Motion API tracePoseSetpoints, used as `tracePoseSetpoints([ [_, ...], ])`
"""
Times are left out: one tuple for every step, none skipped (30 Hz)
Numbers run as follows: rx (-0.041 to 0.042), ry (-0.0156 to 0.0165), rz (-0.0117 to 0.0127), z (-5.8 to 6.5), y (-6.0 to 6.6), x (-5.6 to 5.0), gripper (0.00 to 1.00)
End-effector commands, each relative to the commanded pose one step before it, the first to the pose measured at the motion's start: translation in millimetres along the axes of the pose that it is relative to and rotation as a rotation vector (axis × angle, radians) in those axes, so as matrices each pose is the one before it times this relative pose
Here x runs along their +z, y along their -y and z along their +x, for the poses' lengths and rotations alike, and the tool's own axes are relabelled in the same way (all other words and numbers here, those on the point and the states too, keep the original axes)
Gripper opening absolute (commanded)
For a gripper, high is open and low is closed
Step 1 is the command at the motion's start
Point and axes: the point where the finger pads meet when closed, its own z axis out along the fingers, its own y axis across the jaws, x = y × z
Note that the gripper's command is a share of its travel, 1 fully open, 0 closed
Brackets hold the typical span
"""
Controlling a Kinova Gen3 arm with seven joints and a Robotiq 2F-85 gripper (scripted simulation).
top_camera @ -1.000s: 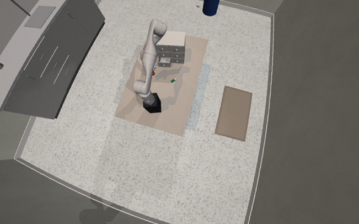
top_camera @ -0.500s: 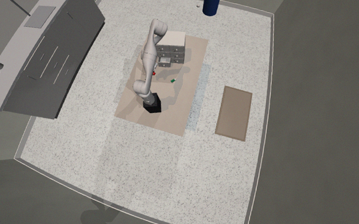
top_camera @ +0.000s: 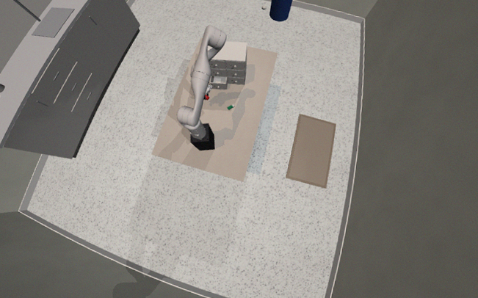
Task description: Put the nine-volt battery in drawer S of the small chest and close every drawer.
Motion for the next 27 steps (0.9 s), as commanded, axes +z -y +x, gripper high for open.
tracePoseSetpoints([
  [0.06179,0.00214,0.00486,6.53,9.03,-0.97,0.23],
  [0.0264,0.0,0.0,1.81,2.32,0.0,0.23],
  [0.0,0.0,0.0,0.0,0.0,0.0,0.23],
  [0.0,0.0,0.0,0.0,0.0,0.0,0.23],
  [0.02707,0.0,0.0,1.8,2.43,0.0,0.23],
  [0.02791,0.0,0.0,1.77,2.56,0.0,0.23],
  [0.02843,0.0,0.0,1.75,2.65,0.0,0.23],
  [0.02913,0.0,0.0,1.7,2.77,0.0,0.23],
  [0.0296,0.0,0.0,1.65,2.86,0.0,0.23],
  [0.03003,0.0,0.0,1.59,2.95,0.0,0.23],
  [0.0305,0.0,0.0,1.52,3.05,0.0,0.23],
  [0.03072,0.0,0.0,1.44,3.11,0.0,0.23],
  [0.03102,0.0,0.0,1.35,3.18,0.0,0.23],
  [0.03117,0.0,0.0,1.26,3.24,0.0,0.23],
  [0.03114,0.0,0.0,1.17,3.27,0.0,0.23],
  [0.03126,0.0,0.0,1.05,3.32,0.0,0.23],
  [0.03109,0.0,0.0,0.95,3.34,0.0,0.23],
  [0.03085,0.0,0.0,0.84,3.34,0.0,0.23],
  [0.03069,-0.00001,0.0,0.73,3.34,0.0,0.23],
  [0.0,0.0,0.0,0.0,0.0,0.0,0.23],
  [0.0,0.0,0.0,0.0,0.0,0.0,0.23],
  [0.03021,0.0,0.0,0.62,3.31,0.0,0.23],
  [0.0298,0.0,0.0,0.51,3.28,0.0,0.23],
  [0.02925,0.0,0.0,0.4,3.24,0.0,0.23],
  [0.02852,0.00001,0.0,0.31,3.17,0.0,0.23],
  [0.02792,-0.00001,0.0,0.2,3.11,0.0,0.23],
  [0.02697,0.00001,0.0,0.12,3.01,0.0,0.23],
])
